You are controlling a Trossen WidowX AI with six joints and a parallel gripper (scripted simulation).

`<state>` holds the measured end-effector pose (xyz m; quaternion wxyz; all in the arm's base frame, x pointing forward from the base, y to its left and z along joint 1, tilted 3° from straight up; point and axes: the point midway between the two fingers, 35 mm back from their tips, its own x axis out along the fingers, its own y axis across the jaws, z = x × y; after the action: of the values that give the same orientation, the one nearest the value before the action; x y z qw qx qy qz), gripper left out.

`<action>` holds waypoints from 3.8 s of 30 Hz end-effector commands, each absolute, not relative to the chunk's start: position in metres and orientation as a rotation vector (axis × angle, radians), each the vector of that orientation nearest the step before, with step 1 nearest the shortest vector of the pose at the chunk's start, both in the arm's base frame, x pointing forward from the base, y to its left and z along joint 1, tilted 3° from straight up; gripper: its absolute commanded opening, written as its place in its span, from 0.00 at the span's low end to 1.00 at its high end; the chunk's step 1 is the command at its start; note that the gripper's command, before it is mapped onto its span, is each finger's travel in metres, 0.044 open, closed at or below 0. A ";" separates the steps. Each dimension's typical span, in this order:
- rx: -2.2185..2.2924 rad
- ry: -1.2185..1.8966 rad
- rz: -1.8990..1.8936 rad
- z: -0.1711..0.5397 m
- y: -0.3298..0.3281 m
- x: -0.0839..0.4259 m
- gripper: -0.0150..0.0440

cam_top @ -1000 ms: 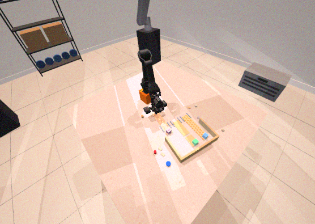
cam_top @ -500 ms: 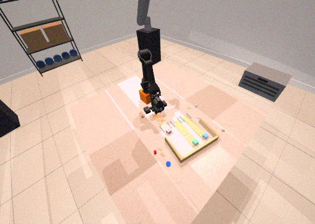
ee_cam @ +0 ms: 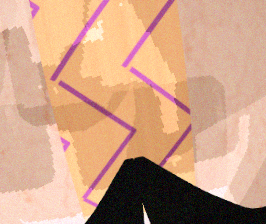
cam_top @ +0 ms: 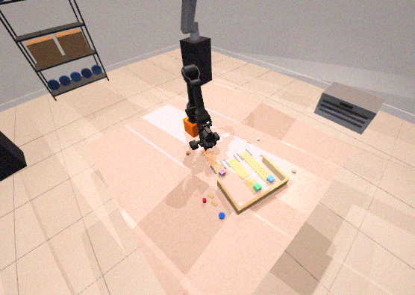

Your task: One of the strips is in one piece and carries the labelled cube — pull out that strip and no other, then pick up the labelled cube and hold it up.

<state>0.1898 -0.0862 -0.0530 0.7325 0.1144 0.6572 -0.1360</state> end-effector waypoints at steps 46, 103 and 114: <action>0.074 1.486 -0.126 0.014 -0.129 0.307 1.00; 0.073 1.479 -0.127 -0.021 -0.159 0.388 0.68; 0.069 1.474 -0.124 -0.021 -0.160 0.389 0.54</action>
<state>0.3892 -0.1594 -0.0214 0.7377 0.0315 0.6720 -0.0565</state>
